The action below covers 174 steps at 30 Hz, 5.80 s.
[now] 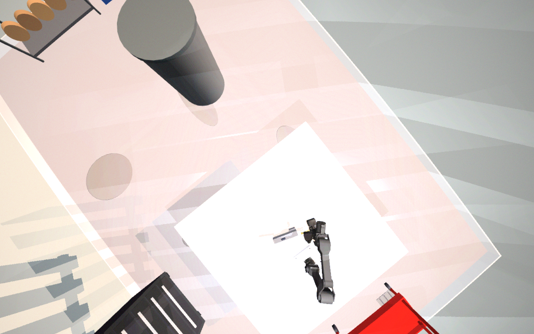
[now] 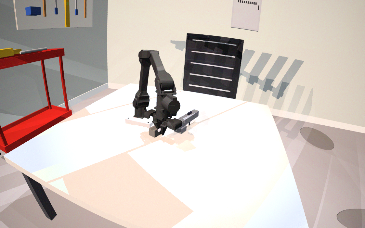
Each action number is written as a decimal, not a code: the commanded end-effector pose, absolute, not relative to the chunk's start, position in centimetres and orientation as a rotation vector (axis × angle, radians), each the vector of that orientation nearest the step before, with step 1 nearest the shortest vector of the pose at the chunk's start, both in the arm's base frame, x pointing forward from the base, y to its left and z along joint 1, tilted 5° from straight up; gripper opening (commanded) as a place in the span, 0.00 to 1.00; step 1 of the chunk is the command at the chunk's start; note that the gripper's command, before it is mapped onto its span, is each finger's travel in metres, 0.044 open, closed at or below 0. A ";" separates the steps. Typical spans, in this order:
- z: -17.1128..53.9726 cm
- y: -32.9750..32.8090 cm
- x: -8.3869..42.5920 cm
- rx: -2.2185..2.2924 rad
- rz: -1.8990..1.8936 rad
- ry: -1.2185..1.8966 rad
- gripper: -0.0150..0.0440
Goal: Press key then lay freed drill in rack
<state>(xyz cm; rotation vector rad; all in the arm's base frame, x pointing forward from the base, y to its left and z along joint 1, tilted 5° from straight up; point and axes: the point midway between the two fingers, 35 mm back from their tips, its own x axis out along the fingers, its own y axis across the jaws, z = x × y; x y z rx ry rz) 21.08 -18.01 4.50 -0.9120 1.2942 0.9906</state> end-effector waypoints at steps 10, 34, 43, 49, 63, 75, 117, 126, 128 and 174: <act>5.0 -18.1 21.2 -0.922 0.989 1.291 0.25; 5.7 -18.2 21.2 -0.922 0.989 1.291 0.25; 5.8 -18.2 21.3 -0.922 0.989 1.291 0.25; 6.0 -18.2 21.3 -0.922 0.989 1.291 0.25; 6.3 -18.4 21.4 -0.922 0.988 1.291 0.25; 6.5 -18.5 21.5 -0.922 0.988 1.291 0.25; 6.4 -17.7 14.3 -0.919 0.992 1.297 0.25; 4.8 -17.6 14.4 -0.919 0.992 1.297 0.25; 4.4 -17.5 14.3 -0.919 0.992 1.297 0.25; 1.4 -17.2 14.3 -0.919 0.994 1.297 0.79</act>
